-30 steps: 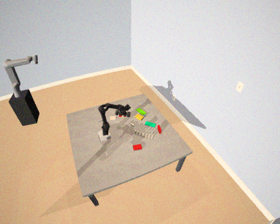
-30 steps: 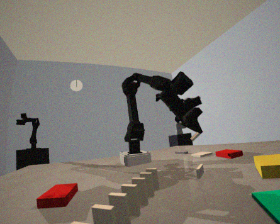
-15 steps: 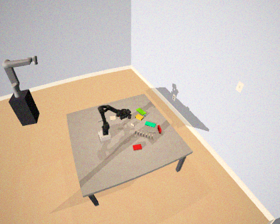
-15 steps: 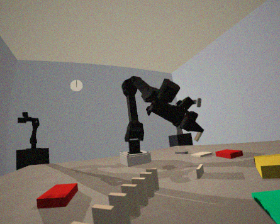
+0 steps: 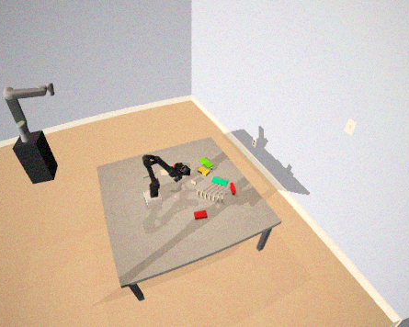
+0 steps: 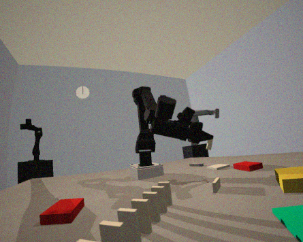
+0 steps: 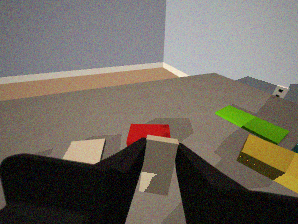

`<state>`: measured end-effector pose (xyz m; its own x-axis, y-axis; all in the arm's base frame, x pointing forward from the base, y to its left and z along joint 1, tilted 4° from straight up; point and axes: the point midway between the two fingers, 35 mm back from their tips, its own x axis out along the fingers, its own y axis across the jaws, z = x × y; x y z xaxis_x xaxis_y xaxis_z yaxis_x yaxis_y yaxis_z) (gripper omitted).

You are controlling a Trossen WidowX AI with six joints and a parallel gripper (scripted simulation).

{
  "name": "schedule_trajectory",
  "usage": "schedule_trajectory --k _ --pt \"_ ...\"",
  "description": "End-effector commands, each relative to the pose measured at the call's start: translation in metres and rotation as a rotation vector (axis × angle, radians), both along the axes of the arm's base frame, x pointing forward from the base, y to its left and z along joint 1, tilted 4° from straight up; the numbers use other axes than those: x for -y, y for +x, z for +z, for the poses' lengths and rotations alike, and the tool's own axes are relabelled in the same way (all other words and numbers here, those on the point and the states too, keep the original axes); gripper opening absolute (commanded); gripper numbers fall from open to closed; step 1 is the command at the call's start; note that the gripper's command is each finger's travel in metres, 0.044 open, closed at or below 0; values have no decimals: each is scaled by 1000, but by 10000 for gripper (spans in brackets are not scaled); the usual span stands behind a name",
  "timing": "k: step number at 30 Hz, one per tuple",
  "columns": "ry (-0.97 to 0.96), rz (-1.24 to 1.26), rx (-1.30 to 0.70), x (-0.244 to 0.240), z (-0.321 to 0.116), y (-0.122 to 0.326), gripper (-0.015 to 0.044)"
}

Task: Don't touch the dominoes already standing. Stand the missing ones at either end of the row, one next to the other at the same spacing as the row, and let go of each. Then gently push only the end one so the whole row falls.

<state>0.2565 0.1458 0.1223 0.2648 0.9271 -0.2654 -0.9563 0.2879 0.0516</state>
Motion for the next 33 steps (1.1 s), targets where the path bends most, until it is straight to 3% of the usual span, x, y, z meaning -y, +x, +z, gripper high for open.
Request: schedule_trajectory --k 1,15,33 --pt "57 20 38 6 1 -11 107" --pt "196 92 167 24 6 -47 107" --pt "197 94 168 24 6 -47 107"
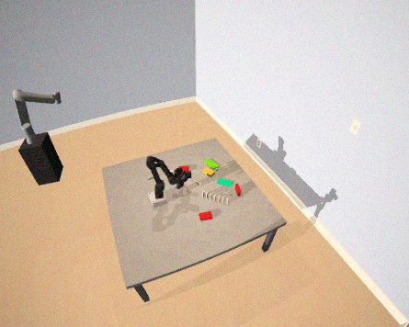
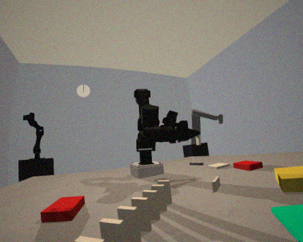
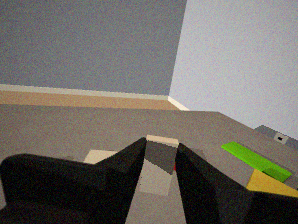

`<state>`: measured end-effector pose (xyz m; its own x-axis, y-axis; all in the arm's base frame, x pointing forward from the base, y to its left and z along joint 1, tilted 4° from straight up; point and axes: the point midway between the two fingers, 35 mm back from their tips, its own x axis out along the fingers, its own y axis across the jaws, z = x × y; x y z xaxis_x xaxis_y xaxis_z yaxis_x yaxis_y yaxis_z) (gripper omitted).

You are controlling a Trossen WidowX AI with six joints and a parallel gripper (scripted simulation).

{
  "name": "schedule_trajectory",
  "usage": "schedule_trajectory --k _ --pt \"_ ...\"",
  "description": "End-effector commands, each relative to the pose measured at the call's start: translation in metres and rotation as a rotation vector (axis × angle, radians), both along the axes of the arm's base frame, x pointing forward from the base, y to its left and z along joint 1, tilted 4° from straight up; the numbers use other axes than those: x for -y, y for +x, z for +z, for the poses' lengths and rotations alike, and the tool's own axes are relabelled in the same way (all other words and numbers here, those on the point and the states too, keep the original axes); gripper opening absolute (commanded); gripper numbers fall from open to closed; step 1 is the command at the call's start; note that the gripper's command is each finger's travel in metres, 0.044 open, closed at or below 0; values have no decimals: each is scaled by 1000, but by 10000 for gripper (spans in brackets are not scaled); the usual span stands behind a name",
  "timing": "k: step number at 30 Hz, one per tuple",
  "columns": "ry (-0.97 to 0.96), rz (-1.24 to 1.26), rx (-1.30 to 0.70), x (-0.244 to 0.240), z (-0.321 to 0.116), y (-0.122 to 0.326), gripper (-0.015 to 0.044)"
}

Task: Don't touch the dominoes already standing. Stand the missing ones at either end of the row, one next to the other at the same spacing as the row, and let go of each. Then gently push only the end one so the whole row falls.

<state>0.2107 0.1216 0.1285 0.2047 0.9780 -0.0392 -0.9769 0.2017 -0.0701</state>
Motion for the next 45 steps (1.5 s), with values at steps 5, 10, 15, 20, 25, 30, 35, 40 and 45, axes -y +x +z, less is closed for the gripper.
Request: schedule_trajectory --k 5,10,15,20,25,30,35,40,45 --pt "3 7 -13 -1 -8 2 107" --pt "2 10 -19 -2 -16 5 107" --pt "0 11 -18 -3 -25 9 107" --pt "-2 12 -17 -3 -33 11 107" --pt "-4 13 -16 -4 -42 13 107" --pt "-6 14 -14 -4 -51 15 107" --pt "-8 14 -14 -5 -60 15 107" --pt "-10 15 -13 -6 -69 15 107" --pt "-12 16 -12 -7 -77 14 107"
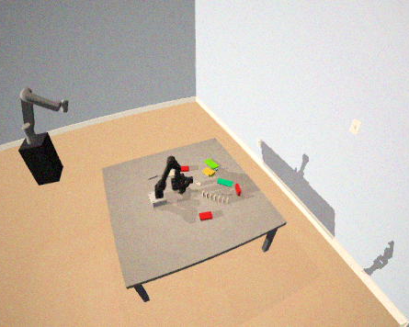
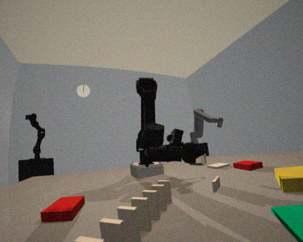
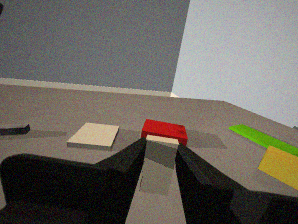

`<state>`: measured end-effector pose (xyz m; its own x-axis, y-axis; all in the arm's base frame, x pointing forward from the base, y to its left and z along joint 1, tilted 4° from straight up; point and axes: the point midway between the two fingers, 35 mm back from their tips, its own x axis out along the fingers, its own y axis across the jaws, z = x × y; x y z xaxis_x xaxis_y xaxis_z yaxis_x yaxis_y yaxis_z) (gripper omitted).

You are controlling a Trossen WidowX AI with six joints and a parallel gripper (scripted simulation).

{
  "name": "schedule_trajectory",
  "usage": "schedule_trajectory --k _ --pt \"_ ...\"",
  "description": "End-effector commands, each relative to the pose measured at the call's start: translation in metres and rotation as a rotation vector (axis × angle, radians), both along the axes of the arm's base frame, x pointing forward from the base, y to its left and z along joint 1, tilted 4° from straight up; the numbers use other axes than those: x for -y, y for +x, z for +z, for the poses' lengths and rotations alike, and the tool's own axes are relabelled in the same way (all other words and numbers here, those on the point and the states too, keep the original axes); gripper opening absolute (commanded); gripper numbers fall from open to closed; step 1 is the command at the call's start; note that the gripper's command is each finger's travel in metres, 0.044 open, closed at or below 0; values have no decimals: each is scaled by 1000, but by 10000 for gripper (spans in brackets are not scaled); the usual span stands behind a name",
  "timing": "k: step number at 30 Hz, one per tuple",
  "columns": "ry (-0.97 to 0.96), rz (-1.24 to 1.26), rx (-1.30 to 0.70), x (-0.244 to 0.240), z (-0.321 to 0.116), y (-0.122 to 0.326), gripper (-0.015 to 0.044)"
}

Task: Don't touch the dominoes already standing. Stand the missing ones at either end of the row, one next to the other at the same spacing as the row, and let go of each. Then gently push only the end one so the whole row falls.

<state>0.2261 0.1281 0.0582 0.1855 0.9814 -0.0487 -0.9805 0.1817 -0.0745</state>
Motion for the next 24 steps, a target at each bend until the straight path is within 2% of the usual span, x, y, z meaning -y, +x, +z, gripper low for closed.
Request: schedule_trajectory --k 1,24 --pt "-2 -4 -14 -1 -9 -1 107" --pt "-8 -1 -11 -5 -40 -10 107"
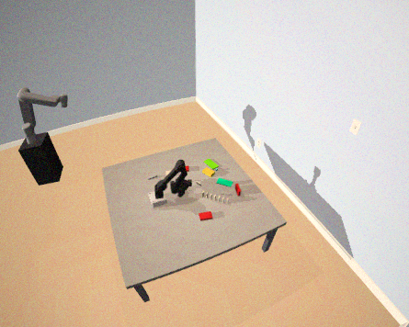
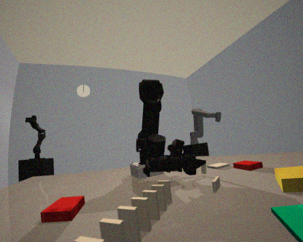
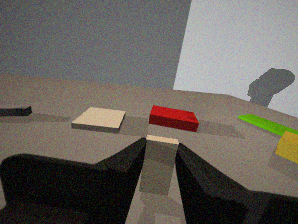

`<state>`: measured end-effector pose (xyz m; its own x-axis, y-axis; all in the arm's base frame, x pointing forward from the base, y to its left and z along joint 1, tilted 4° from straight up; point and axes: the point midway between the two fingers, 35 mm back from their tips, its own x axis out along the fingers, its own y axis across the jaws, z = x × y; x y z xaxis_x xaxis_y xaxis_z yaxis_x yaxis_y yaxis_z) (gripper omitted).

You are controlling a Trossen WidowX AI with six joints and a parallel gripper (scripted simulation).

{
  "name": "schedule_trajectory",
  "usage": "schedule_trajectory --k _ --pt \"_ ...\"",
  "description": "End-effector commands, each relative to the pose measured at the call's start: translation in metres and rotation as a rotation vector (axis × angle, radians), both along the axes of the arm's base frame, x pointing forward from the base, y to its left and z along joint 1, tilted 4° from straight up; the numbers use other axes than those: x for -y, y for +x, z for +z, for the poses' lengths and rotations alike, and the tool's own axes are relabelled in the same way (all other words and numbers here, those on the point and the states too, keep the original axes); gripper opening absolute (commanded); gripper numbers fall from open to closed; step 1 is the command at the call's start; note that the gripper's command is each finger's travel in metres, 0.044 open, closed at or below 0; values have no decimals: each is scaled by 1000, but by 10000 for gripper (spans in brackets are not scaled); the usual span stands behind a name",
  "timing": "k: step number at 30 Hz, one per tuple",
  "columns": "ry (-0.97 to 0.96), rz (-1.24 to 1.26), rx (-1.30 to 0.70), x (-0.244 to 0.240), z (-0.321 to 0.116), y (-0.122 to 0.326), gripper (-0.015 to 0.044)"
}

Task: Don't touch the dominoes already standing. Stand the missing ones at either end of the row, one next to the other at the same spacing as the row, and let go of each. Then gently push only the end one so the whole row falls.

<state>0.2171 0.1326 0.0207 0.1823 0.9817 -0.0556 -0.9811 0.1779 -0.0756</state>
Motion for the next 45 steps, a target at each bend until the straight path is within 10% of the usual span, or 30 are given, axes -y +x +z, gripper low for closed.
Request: schedule_trajectory --k 1,7,20,37,45 --pt "-1 -4 -11 0 -3 -1 107" --pt "-1 -4 -11 0 -3 -1 107" --pt "-1 -4 -11 0 -3 -1 440" --pt "-6 -3 -7 1 47 -1 440" --pt "-329 -127 -192 -38 35 65 440"
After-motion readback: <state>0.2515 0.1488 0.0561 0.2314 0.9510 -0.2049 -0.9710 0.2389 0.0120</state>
